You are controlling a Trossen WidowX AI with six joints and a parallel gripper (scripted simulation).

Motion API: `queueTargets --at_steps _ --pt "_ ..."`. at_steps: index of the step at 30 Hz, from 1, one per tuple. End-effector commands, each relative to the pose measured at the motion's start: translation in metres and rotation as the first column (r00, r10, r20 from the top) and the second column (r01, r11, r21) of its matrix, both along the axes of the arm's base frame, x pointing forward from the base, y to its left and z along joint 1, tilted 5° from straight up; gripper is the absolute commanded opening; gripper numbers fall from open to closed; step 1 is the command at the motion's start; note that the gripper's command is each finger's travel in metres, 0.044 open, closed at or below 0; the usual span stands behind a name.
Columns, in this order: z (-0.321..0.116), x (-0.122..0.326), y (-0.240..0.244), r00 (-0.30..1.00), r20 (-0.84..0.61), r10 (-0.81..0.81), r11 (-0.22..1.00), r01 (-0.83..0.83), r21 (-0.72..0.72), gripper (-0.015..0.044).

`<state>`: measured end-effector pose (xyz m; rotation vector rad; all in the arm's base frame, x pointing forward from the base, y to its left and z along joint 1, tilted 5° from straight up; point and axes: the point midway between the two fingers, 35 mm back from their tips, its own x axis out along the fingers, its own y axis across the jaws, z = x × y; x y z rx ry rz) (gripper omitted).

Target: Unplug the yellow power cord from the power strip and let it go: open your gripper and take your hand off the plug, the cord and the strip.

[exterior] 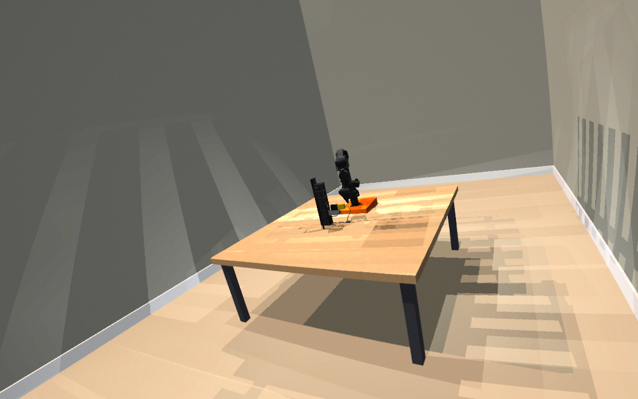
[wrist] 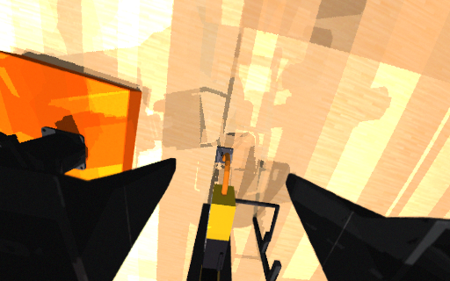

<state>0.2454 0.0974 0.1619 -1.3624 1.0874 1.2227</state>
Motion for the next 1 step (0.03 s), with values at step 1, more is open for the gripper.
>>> queueTargets --at_steps 1 --pt "-0.0002 -0.0002 -0.0005 1.000 -0.002 -0.004 1.000 0.004 -0.004 0.0440"
